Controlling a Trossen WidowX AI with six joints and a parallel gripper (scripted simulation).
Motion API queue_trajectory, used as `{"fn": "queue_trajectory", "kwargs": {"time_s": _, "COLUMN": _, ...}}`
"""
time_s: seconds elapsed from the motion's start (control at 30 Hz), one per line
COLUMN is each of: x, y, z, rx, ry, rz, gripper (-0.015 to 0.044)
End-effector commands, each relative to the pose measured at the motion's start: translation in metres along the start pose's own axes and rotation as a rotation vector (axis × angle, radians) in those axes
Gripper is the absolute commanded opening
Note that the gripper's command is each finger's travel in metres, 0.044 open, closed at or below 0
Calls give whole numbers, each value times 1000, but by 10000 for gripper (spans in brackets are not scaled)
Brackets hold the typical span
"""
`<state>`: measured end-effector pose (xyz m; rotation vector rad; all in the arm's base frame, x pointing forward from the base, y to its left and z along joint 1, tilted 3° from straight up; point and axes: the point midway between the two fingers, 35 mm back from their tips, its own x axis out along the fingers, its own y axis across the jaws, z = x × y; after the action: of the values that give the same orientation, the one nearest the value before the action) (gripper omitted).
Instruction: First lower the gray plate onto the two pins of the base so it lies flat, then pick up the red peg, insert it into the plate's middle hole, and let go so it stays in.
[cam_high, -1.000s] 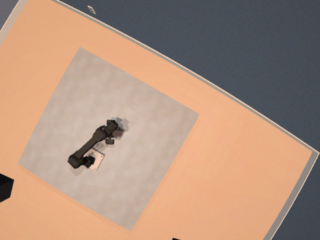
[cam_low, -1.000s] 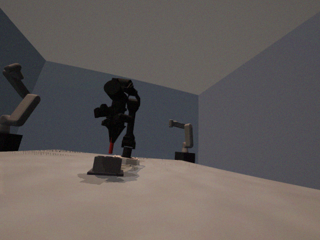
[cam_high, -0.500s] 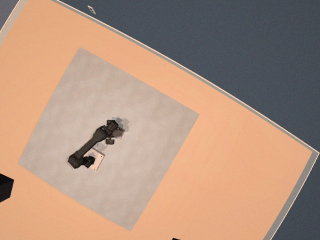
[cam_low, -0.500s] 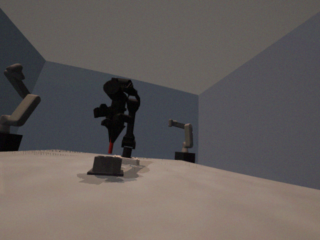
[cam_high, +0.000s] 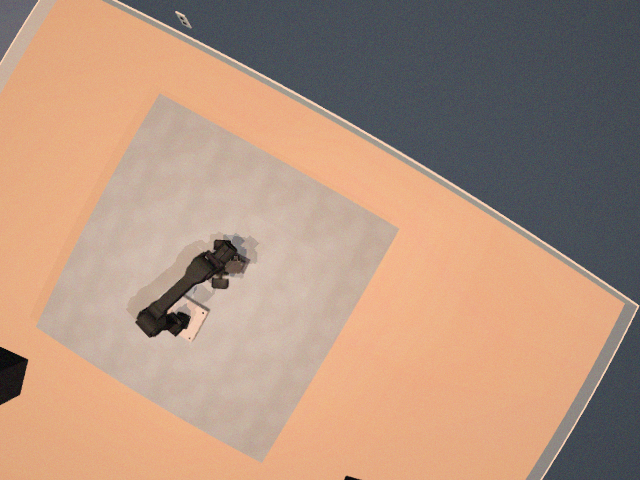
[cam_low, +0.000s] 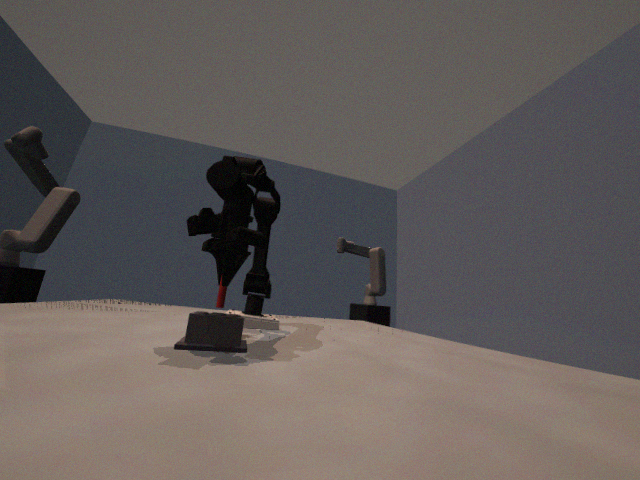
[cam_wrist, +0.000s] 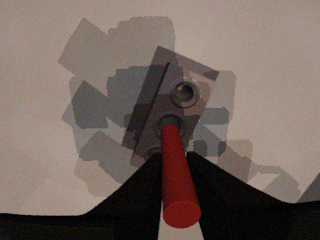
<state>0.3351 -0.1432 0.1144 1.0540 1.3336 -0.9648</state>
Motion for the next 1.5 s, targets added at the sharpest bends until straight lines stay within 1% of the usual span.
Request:
{"fn": "queue_trajectory", "kwargs": {"time_s": 0.0, "x": 4, "y": 0, "z": 0, "rx": -1, "ry": -1, "rz": 0, "gripper": 0}}
{"fn": "queue_trajectory", "kwargs": {"time_s": 0.27, "x": 16, "y": -1, "z": 1, "rx": -3, "ry": -2, "rz": -2, "gripper": 0}}
{"fn": "queue_trajectory", "kwargs": {"time_s": 1.4, "x": 16, "y": -1, "z": 0, "rx": -1, "ry": 3, "rz": -3, "gripper": 0}}
{"fn": "queue_trajectory", "kwargs": {"time_s": 1.47, "x": 16, "y": -1, "z": 0, "rx": -1, "ry": 3, "rz": -3, "gripper": 53}}
